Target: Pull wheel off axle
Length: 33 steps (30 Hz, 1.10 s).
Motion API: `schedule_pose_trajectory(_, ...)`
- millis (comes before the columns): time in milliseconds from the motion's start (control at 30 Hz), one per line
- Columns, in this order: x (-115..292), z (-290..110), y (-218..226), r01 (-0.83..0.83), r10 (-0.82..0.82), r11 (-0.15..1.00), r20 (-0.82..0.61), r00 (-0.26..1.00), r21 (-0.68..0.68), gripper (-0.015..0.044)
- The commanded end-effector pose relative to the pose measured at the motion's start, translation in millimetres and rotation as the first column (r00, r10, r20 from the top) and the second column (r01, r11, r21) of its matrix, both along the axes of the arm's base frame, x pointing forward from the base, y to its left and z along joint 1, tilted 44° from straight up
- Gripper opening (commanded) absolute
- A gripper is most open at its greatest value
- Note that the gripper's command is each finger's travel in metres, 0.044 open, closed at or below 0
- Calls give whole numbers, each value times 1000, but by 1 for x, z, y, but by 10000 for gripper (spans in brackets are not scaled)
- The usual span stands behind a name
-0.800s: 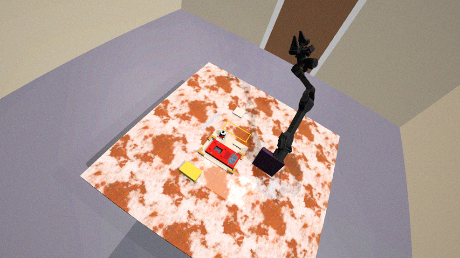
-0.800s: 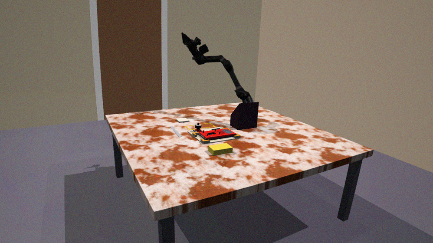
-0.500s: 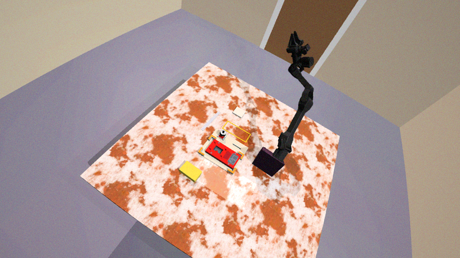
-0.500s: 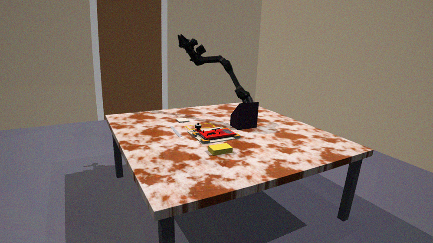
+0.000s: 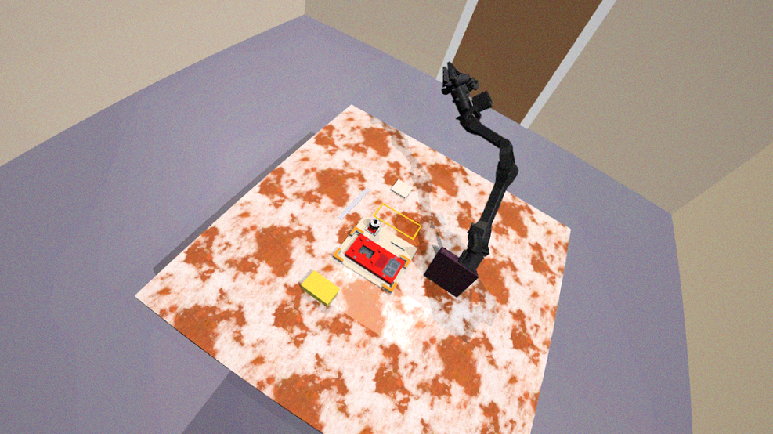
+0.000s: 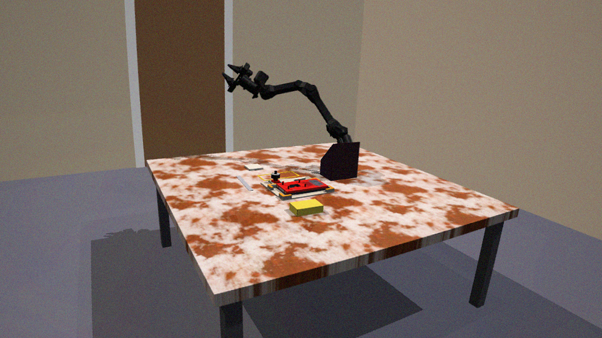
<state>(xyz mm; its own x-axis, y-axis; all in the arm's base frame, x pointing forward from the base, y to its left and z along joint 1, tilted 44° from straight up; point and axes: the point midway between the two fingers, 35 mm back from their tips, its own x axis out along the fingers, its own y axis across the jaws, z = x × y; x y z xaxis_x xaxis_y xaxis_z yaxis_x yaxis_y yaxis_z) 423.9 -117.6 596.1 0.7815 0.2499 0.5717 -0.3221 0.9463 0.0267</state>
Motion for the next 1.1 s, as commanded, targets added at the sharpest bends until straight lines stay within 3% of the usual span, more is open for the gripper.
schedule_pose_trajectory(0, 25, -24, 8, -54, 65, 992, -93, 994, 115, 300)
schedule_pose_trajectory(300, 89, -107, 11, 5, 161, 887, -320, 934, 462, 300)
schedule_pose_trajectory(600, 139, -238, 32, 304, 267, 664, -596, 757, 683, 300)
schedule_pose_trajectory(833, 142, -350, 60, 605, 311, 484, -771, 556, 632, 300)
schedule_pose_trajectory(1067, 110, -453, 89, 852, 292, 333, -903, 316, 405, 300)
